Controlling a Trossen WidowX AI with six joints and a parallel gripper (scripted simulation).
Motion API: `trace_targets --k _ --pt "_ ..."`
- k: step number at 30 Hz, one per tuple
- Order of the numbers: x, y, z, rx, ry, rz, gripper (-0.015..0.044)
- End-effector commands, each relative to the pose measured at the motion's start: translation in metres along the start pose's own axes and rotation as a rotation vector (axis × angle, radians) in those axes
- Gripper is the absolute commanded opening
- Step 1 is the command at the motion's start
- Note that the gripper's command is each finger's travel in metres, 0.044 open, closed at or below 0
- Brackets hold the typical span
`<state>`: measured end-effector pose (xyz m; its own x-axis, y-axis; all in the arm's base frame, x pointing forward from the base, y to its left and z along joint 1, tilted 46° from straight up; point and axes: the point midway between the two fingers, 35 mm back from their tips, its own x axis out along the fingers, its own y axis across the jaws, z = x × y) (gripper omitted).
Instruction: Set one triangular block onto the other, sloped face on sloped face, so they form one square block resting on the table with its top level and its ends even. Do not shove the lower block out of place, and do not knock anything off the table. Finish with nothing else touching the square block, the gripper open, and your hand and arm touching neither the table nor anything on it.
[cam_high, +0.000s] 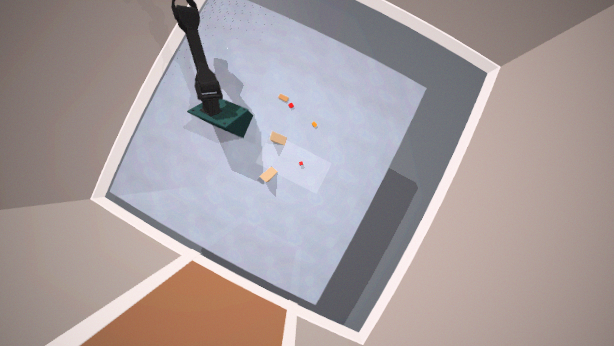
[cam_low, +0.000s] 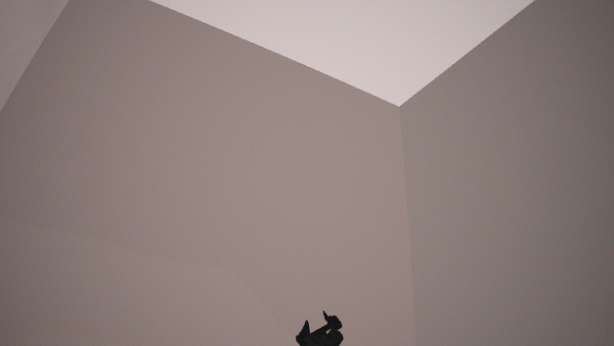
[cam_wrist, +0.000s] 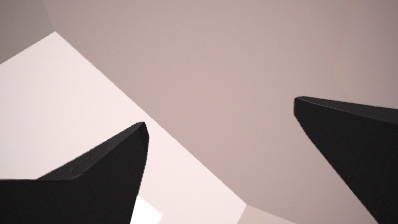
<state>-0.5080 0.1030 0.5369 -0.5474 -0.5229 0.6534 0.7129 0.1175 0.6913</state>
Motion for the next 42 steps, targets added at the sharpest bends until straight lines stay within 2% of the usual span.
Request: trace_targets --k 1,6,17,30,42 --pt "0.0 0.0 0.001 -0.002 -0.002 -0.001 0.0426" --pt "-0.018 0.007 0.024 -0.071 -0.056 -0.032 0.044" --pt "-0.094 0.04 0.1 -0.328 -0.253 -0.163 0.044" --pt "-0.199 0.099 0.168 -0.625 -0.477 -0.355 0.044" --pt "-0.306 0.17 0.202 -0.886 -0.678 -0.573 0.044"
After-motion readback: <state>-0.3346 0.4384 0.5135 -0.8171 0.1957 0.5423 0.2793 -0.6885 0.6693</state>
